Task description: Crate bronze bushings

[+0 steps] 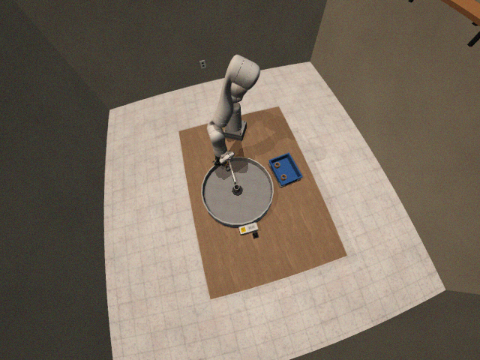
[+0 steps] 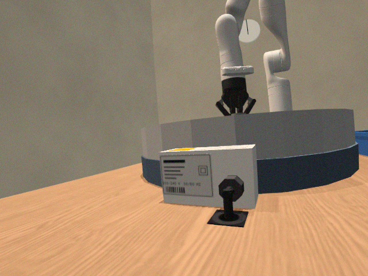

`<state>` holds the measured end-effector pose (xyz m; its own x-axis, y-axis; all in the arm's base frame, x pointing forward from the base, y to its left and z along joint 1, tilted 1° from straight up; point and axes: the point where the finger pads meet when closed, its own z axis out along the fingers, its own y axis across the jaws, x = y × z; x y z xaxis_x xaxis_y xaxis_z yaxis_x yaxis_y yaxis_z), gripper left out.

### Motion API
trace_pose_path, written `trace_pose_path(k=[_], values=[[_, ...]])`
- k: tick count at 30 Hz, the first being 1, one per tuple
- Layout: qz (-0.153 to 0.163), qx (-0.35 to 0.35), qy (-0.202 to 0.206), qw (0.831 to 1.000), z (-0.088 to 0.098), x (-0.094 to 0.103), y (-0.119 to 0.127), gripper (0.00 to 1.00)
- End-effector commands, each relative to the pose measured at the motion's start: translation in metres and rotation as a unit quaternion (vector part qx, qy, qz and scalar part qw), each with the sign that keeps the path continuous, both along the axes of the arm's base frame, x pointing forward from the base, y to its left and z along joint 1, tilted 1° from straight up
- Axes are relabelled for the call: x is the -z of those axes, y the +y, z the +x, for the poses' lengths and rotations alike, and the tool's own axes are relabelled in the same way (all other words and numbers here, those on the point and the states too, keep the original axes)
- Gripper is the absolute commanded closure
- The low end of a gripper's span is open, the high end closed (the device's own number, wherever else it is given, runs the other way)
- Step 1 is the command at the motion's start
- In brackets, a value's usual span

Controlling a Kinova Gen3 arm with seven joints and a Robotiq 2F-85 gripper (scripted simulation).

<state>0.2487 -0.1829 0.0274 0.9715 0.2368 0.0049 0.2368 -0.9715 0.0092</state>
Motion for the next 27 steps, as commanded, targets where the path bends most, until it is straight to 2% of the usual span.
trace_pose_path(k=[1,27], values=[[0.000,-0.003,-0.002,1.000,0.0016,-0.0021,0.0012,1.00],[0.000,-0.003,-0.002,1.000,0.0013,-0.0095,0.0012,1.00]])
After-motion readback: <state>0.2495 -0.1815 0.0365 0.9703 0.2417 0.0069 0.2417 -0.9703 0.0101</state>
